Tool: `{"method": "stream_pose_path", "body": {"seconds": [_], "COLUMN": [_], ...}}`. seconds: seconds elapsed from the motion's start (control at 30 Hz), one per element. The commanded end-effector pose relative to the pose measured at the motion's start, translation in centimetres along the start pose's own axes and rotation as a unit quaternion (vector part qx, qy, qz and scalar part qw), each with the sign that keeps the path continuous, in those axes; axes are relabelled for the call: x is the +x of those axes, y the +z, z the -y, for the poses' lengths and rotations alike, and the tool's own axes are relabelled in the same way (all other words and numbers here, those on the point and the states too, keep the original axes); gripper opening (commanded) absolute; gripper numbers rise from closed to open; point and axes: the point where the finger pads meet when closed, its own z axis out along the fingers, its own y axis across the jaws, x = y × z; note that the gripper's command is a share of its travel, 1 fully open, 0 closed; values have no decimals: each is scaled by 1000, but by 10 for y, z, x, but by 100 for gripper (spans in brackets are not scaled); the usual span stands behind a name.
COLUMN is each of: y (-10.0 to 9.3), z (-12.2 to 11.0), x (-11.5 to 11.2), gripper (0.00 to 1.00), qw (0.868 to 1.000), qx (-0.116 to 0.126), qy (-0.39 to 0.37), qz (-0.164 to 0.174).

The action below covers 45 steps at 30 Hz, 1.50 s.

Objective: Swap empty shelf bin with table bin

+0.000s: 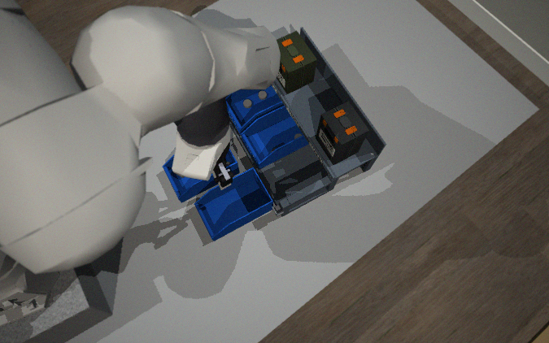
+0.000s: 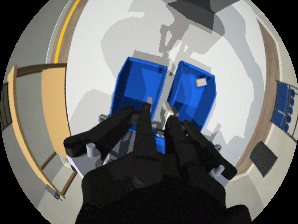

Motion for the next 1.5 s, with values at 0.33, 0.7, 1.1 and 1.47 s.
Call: {"method": "stream_pose_path", "body": {"seconds": [0.33, 0.7, 1.1, 1.47], "y": [13, 14, 14, 14], "z": [-3, -3, -3, -4], "x": [-4, -4, -5, -7], "gripper": [15, 15, 15, 15], "qw": [1000, 1000, 1000, 1000], "qx": [-4, -4, -4, -4], "qy": [11, 11, 11, 11], "qz": [5, 5, 5, 5]}}
